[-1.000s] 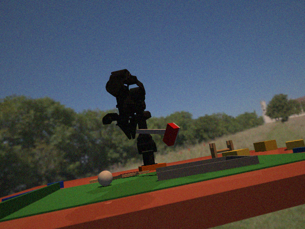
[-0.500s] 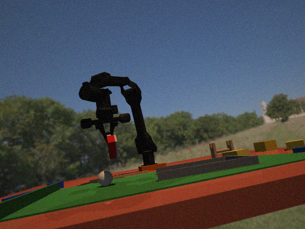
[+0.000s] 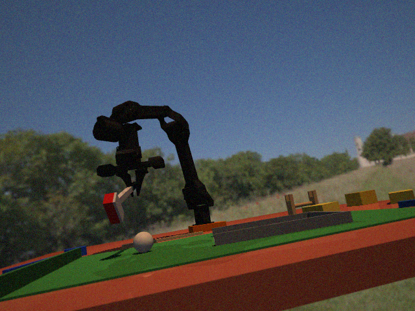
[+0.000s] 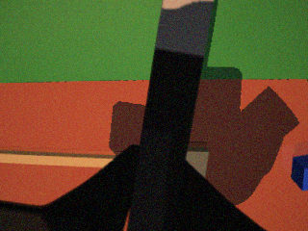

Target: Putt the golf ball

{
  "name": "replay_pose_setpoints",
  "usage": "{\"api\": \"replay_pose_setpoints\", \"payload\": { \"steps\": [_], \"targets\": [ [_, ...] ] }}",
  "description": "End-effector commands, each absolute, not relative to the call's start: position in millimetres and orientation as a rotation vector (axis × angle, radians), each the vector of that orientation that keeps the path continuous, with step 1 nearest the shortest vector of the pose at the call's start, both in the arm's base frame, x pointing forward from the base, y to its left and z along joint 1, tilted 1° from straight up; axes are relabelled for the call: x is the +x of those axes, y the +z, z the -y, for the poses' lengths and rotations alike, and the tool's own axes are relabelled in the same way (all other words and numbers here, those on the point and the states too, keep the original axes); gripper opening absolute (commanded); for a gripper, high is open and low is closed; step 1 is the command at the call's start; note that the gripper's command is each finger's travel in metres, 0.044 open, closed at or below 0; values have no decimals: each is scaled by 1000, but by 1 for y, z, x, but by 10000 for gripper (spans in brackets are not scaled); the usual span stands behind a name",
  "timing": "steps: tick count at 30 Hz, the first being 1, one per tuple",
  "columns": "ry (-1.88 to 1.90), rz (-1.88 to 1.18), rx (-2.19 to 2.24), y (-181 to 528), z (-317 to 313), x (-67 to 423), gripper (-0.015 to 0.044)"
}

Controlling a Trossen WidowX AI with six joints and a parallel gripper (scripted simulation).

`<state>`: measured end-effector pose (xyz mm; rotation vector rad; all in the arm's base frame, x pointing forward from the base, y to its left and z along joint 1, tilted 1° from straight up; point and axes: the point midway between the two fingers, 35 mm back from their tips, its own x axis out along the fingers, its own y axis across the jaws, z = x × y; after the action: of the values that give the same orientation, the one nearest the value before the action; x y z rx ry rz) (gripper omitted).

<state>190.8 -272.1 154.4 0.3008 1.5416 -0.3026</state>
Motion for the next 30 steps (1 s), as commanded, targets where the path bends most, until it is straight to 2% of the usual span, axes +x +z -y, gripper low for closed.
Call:
{"api": "replay_pose_setpoints", "payload": {
  "steps": [1,30],
  "targets": [
    [-315,-1539,307,146,274,191,0],
    [-315,-1539,307,90,274,191,0]
  ]
}}
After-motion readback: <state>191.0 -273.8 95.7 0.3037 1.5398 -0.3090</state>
